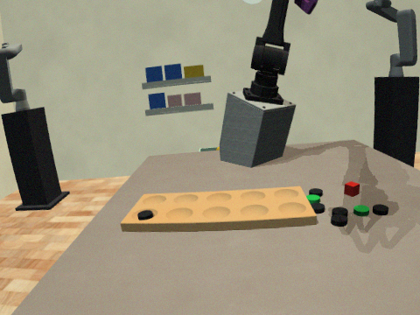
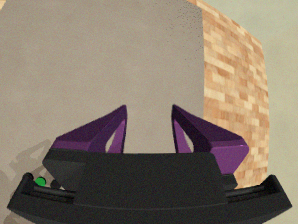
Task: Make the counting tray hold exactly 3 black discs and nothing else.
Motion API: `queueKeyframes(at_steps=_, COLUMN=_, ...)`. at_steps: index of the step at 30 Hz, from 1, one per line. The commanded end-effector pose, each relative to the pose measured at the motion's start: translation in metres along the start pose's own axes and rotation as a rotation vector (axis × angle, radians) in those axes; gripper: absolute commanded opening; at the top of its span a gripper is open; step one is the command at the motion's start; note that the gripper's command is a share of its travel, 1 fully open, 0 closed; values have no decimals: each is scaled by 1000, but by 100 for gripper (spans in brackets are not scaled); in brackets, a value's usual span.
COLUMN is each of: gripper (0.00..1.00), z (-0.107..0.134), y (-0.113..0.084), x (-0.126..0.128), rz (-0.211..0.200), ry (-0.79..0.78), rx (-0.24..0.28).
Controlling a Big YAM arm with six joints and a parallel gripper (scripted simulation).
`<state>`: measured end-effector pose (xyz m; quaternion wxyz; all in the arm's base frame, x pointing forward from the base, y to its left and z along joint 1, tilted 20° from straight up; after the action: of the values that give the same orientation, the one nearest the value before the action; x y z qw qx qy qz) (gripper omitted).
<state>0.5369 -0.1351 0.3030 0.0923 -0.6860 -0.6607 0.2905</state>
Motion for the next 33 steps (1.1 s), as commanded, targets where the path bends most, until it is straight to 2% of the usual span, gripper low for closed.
queueKeyframes(at_steps=1, gripper=45, z=-27, y=-21, x=-3, rz=32, ry=29, rx=-76)
queueKeyframes(at_steps=2, gripper=45, z=-26, y=-23, x=-18, rz=57, ry=41, rx=-74)
queueKeyframes(at_steps=3, gripper=45, z=-61, y=-45, x=14, rz=41, ry=45, rx=-177)
queueKeyframes(at_steps=8, gripper=45, z=-59, y=-45, x=11, rz=45, ry=48, rx=-172)
queueKeyframes(at_steps=9, gripper=45, z=-93, y=-74, x=31, rz=42, ry=67, rx=-281)
queueKeyframes(at_steps=13, gripper=45, z=-93, y=-74, x=31, rz=42, ry=67, rx=-281)
queueKeyframes(at_steps=14, gripper=45, z=-89, y=-74, x=18, rz=64, ry=77, rx=-274)
queueKeyframes(at_steps=15, gripper=45, z=-75, y=-58, x=21, rz=50, ry=81, rx=-224)
queueKeyframes(at_steps=18, gripper=45, z=-73, y=-55, x=22, rz=47, ry=81, rx=-216)
queueKeyframes(at_steps=19, gripper=45, z=-122, y=-105, x=47, rz=36, ry=96, rx=-387)
queueKeyframes(at_steps=21, gripper=45, z=-125, y=-107, x=46, rz=38, ry=96, rx=-393)
queueKeyframes(at_steps=22, gripper=45, z=-139, y=-114, x=41, rz=46, ry=96, rx=-420)
queueKeyframes(at_steps=24, gripper=45, z=-140, y=-115, x=41, rz=46, ry=95, rx=-422)
queueKeyframes(at_steps=26, gripper=45, z=-134, y=-113, x=29, rz=66, ry=104, rx=-401)
queueKeyframes(at_steps=27, gripper=45, z=-125, y=-94, x=32, rz=56, ry=105, rx=-366)
queueKeyframes(at_steps=28, gripper=45, z=-125, y=-94, x=32, rz=56, ry=105, rx=-367)
queueKeyframes(at_steps=29, gripper=45, z=-148, y=-140, x=62, rz=23, ry=132, rx=-494)
queueKeyframes(at_steps=30, gripper=45, z=-148, y=-140, x=62, rz=23, ry=132, rx=-494)
queueKeyframes(at_steps=31, gripper=45, z=-169, y=-153, x=55, rz=33, ry=132, rx=-535)
queueKeyframes(at_steps=33, gripper=45, z=-171, y=-154, x=54, rz=34, ry=132, rx=-540)
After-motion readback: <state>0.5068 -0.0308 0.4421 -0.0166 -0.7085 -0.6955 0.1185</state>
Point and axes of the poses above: the point where the finger pads meet when closed, its own y axis out along the fingers, its own x axis across the jaws, z = x × y, the point moved 4 cm from there along -y, back along the fingers, and after that the axes turned 7 degrees about -y, right-handed, at the moved point
